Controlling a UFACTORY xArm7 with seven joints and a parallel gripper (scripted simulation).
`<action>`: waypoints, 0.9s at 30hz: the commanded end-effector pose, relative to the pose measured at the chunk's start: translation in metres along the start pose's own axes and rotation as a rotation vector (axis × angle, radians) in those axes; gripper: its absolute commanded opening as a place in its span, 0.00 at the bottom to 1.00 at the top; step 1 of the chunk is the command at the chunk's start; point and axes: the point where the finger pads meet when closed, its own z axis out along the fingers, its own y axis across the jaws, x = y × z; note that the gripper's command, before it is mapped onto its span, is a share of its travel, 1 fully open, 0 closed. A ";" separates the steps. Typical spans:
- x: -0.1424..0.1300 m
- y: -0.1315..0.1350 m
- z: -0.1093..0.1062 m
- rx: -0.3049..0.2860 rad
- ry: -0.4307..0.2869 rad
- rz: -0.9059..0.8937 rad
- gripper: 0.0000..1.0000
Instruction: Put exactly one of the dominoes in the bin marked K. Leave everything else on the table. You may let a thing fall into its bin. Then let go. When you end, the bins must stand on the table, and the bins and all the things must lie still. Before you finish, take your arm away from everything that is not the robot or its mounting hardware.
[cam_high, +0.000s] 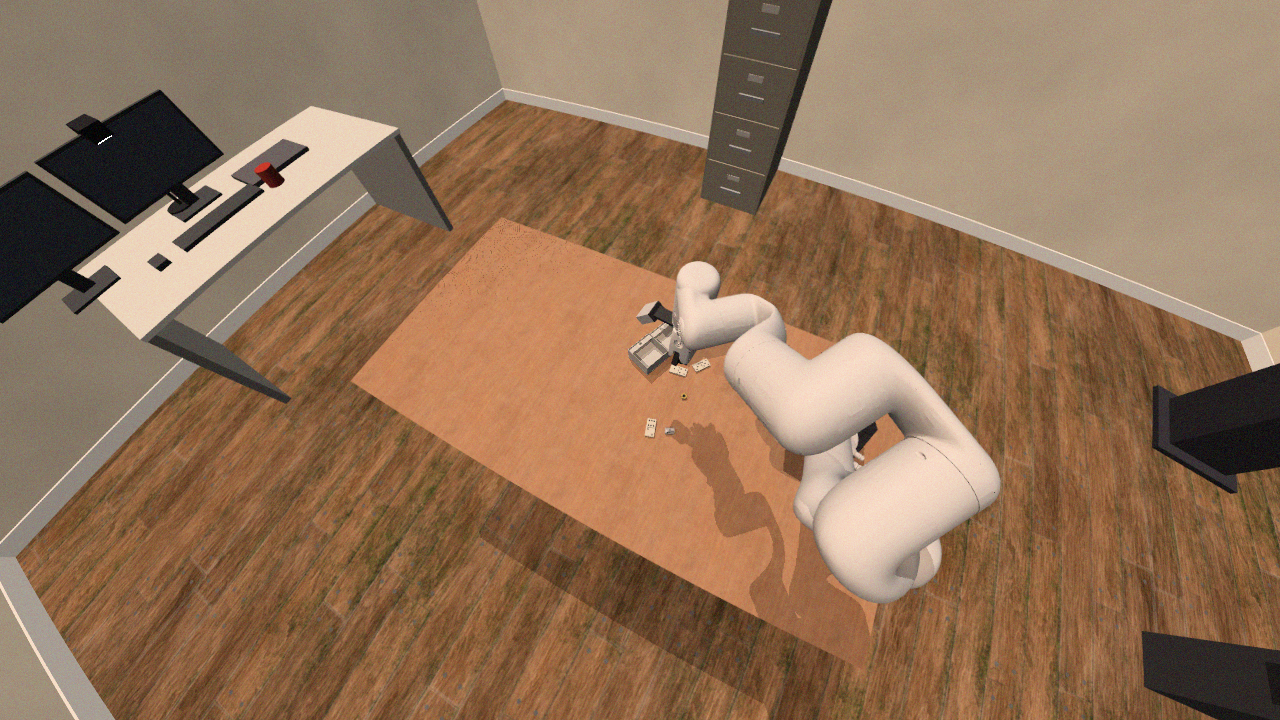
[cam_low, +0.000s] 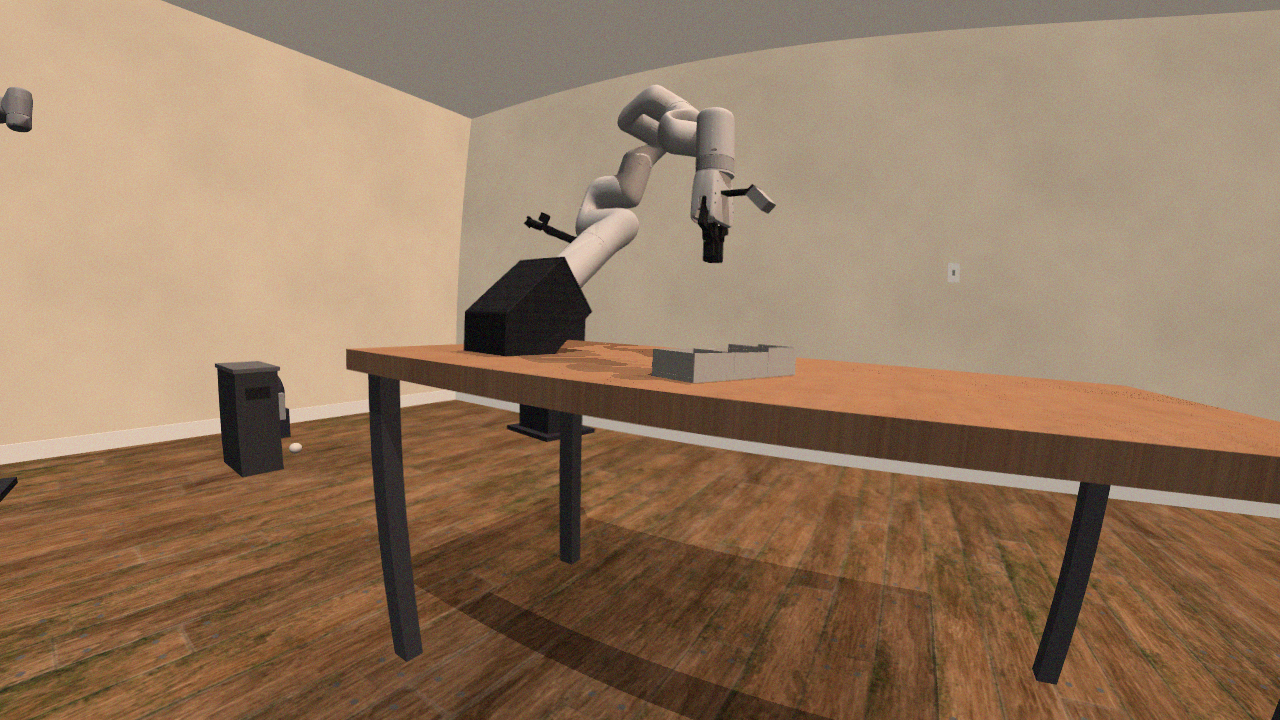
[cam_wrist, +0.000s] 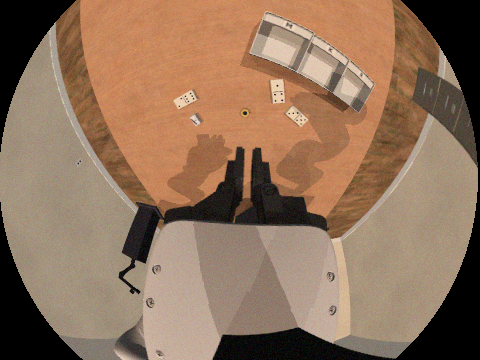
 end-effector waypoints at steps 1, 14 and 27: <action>0.014 0.039 0.020 0.000 -0.001 0.158 0.07; 0.037 0.110 0.059 0.001 -0.004 0.356 0.07; 0.062 0.186 0.101 0.000 -0.004 0.356 0.07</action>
